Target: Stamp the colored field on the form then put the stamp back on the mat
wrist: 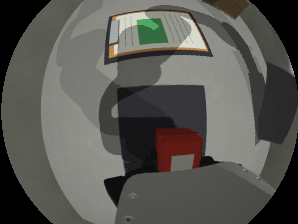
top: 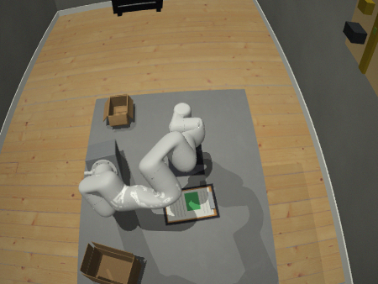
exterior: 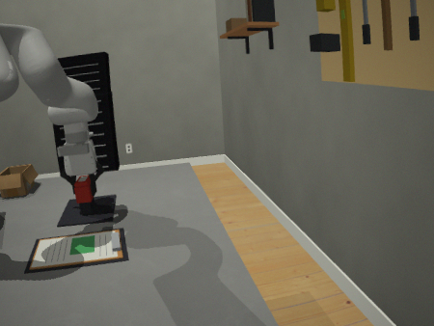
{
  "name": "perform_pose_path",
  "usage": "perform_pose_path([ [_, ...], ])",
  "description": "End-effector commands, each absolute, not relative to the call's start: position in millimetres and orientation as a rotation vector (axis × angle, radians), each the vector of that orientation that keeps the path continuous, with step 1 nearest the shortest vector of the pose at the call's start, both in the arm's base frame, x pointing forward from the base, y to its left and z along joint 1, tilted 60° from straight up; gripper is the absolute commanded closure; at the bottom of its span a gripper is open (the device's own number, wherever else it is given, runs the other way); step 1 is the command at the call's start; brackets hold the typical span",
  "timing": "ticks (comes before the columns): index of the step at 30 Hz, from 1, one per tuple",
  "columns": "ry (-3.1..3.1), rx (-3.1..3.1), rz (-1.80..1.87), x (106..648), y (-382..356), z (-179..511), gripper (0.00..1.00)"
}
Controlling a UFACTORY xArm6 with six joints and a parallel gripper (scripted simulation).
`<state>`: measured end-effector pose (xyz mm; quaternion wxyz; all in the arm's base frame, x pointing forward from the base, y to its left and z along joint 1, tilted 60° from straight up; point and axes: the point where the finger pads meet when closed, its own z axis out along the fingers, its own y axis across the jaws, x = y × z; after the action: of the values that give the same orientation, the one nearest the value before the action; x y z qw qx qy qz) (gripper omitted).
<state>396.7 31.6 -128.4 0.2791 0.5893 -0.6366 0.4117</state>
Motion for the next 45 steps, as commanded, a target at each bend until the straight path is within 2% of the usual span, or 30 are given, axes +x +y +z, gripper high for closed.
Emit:
perform_pose_path([
  [1, -1.709, 1.583, 1.106, 398, 33, -128, 0.71],
  [36, -1.709, 1.583, 1.106, 397, 33, -128, 0.71],
  [45, -1.709, 1.583, 1.106, 395, 52, -117, 0.71],
])
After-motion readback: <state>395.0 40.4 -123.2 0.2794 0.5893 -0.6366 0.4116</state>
